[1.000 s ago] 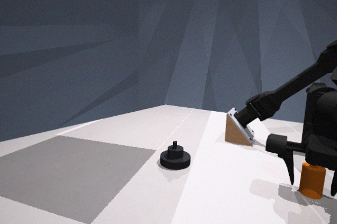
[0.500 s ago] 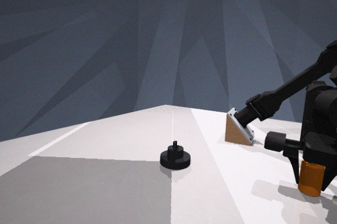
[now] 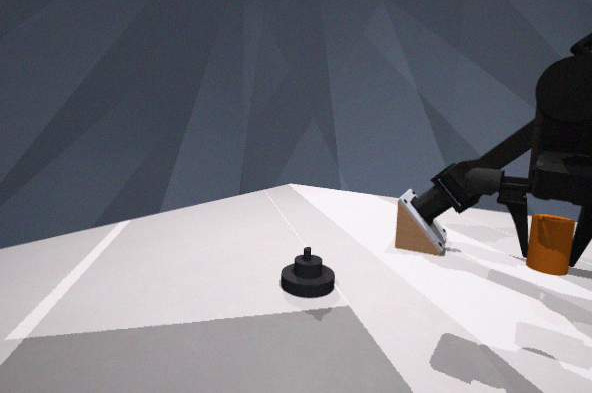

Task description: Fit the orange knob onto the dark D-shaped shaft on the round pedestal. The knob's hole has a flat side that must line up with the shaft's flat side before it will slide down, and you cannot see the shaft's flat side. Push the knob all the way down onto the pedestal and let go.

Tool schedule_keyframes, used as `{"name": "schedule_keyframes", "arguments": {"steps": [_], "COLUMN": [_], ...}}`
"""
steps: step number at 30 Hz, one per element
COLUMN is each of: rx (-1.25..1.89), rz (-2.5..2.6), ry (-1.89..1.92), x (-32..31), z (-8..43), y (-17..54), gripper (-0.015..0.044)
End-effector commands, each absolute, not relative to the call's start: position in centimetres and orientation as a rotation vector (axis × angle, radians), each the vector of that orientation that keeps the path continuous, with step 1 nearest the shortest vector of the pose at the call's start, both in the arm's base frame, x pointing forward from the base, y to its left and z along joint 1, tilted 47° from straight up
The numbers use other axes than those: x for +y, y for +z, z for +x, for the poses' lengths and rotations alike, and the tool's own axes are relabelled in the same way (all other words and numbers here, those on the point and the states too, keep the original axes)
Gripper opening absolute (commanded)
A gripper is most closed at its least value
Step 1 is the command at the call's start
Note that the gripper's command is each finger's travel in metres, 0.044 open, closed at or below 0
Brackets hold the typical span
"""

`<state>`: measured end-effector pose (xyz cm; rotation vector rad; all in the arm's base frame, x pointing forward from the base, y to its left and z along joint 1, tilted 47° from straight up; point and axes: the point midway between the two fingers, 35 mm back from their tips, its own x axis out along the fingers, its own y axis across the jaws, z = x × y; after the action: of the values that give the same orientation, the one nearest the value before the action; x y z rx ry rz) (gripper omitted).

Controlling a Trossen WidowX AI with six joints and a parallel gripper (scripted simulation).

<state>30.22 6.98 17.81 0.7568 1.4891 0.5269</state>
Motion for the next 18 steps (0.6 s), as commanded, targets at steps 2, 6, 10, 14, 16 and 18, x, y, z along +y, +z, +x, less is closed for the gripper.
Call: {"name": "schedule_keyframes", "arguments": {"steps": [2,6,10,14,16,18], "rx": [1.476,1.473,1.473,1.477,1.479,1.482], "rz": [0.768,0.779,0.778,0.776,0.774,0.772], "ry": [0.515,0.512,0.512,0.509,0.506,0.504], "x": [4.4,3.3,3.3,2.8,2.5,2.1], "z": [30.0,29.6,29.7,29.9,30.1,30.3], "y": [19.9,20.9,20.9,20.2,19.8,19.3], "gripper": [0.0,0.0,0.0,0.0,0.0,0.0]}}
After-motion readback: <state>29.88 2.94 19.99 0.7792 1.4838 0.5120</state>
